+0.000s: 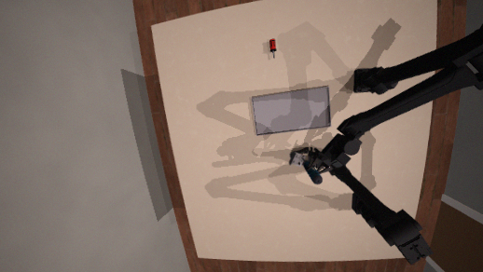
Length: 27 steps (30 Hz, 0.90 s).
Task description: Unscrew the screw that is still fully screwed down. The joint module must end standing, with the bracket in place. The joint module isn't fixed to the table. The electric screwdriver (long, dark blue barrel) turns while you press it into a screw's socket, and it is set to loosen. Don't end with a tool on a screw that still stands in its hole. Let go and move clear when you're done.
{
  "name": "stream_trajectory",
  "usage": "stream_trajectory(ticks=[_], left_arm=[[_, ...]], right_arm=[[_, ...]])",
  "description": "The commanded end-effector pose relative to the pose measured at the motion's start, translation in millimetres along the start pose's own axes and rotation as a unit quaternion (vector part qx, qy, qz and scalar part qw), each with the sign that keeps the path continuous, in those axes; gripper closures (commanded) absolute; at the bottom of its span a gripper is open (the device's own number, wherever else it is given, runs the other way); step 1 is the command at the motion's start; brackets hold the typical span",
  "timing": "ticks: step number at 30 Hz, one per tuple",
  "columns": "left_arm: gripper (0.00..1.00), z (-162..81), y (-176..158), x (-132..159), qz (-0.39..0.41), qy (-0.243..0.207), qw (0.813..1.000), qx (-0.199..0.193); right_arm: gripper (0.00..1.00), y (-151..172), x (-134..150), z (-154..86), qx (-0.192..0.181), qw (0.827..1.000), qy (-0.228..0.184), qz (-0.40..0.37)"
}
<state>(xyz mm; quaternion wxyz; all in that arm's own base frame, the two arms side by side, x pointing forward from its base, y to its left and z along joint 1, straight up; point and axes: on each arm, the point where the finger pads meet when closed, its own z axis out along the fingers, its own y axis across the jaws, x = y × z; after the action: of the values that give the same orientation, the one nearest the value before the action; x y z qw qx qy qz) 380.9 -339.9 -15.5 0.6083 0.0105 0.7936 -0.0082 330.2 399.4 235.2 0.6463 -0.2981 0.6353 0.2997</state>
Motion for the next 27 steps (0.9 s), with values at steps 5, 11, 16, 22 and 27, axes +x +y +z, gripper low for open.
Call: stream_trajectory(ticks=[5,11,16,22,27], left_arm=[[0.41,-3.8,-2.7,10.6,0.008,0.001,1.0,0.005],[0.41,-3.8,-2.7,10.6,0.008,0.001,1.0,0.005],[0.41,-3.8,-2.7,10.6,0.008,0.001,1.0,0.005],[0.41,-3.8,-2.7,10.6,0.008,0.001,1.0,0.005],[0.41,-3.8,-2.7,10.6,0.008,0.001,1.0,0.005]], right_arm=[[0.58,7.3,-60.8,19.9,-0.004,0.999,-0.051,-0.004],[0.58,6.9,-56.8,22.7,-0.004,0.999,-0.052,-0.004],[0.58,7.3,-57.2,23.3,-0.004,0.998,-0.055,-0.003],[0.58,7.8,-60.0,22.7,-0.004,0.999,-0.054,-0.003],[0.58,7.4,-60.0,22.7,-0.004,0.999,-0.054,-0.003]])
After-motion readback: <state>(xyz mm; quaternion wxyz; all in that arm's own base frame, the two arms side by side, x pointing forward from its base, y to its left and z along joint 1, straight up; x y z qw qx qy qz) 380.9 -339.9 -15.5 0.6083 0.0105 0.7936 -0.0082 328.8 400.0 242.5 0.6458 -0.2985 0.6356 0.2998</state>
